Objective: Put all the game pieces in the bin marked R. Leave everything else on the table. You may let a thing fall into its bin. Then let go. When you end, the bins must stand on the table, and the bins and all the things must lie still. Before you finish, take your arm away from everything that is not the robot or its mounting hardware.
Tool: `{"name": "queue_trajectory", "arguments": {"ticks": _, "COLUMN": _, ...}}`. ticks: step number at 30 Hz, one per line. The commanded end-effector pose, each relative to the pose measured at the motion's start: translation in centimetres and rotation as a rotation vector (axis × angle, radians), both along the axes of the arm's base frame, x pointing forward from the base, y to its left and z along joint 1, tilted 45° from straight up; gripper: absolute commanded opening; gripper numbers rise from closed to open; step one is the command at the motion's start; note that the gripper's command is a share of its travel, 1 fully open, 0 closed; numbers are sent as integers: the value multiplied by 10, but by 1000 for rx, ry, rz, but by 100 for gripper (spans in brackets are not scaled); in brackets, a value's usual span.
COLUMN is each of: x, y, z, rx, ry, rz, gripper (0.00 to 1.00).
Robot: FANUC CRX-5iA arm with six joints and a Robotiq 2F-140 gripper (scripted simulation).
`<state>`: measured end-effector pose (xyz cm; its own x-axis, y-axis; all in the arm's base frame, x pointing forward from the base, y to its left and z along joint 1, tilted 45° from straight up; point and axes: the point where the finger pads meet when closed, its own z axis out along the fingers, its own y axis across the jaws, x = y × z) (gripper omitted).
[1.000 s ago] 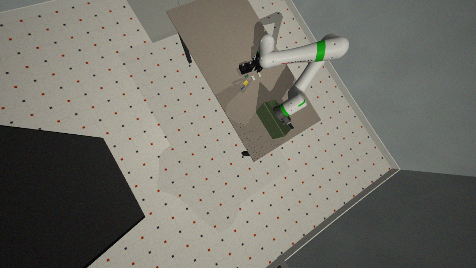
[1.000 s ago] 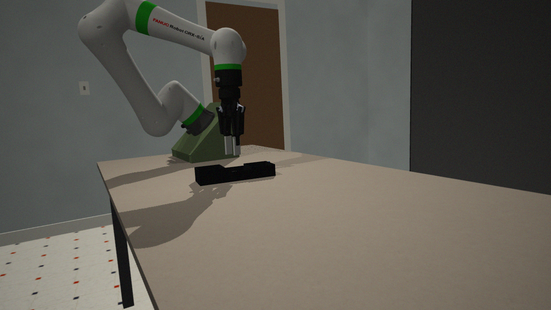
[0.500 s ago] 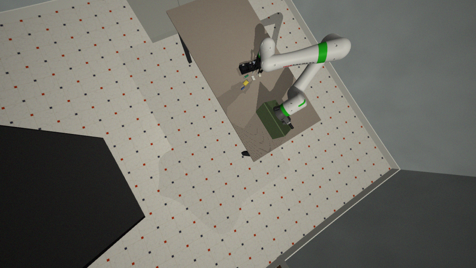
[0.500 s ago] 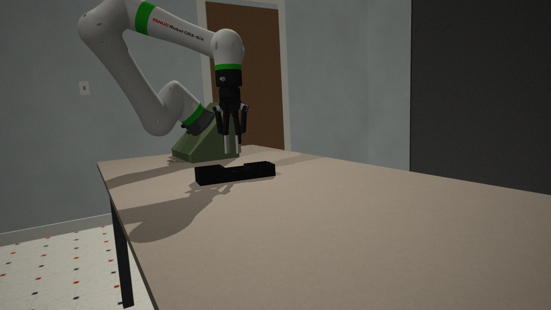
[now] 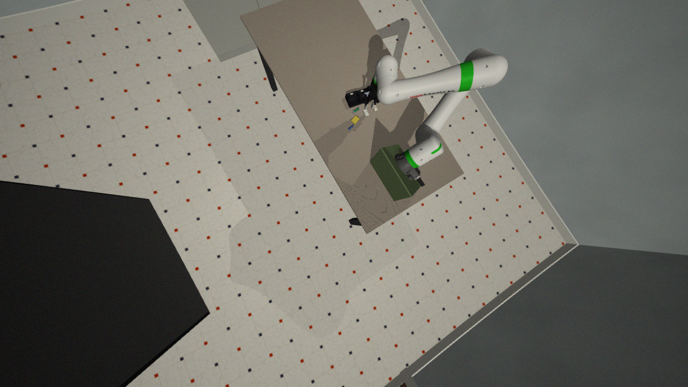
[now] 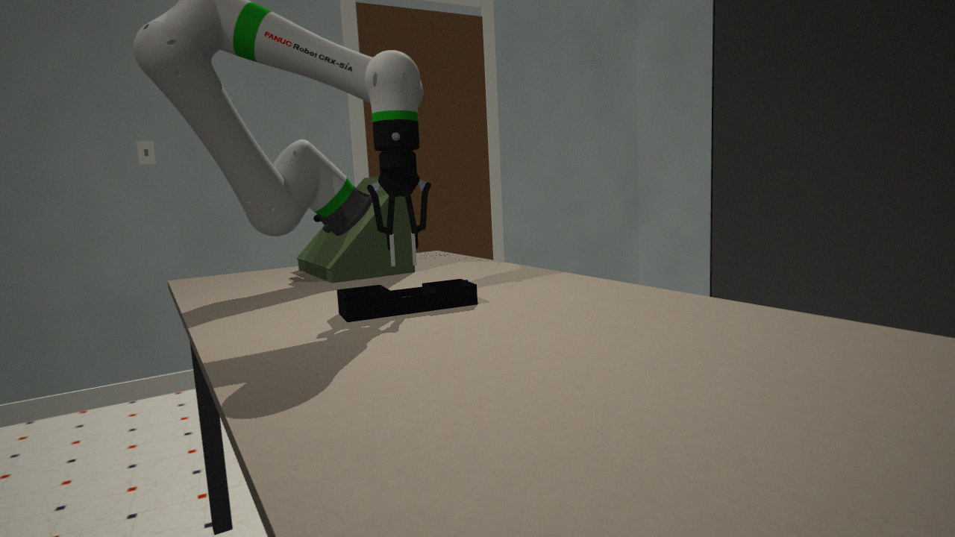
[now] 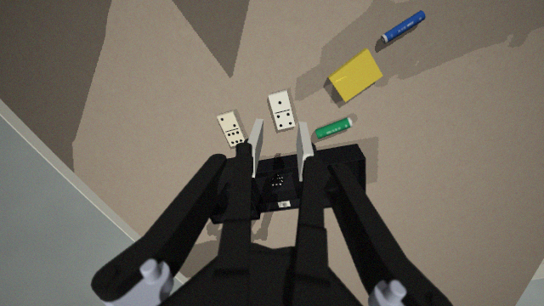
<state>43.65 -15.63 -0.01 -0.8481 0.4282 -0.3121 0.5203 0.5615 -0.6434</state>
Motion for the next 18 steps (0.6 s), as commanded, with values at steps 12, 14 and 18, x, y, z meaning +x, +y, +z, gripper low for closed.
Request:
{"name": "queue_trajectory", "arguments": {"ticks": 12, "x": 0, "y": 0, "z": 0, "rx": 54, "ry": 238, "rz": 216, "gripper": 25}}
{"name": "queue_trajectory", "arguments": {"ticks": 14, "x": 0, "y": 0, "z": 0, "rx": 54, "ry": 238, "rz": 216, "gripper": 25}}
{"name": "queue_trajectory", "arguments": {"ticks": 18, "x": 0, "y": 0, "z": 0, "rx": 54, "ry": 238, "rz": 216, "gripper": 25}}
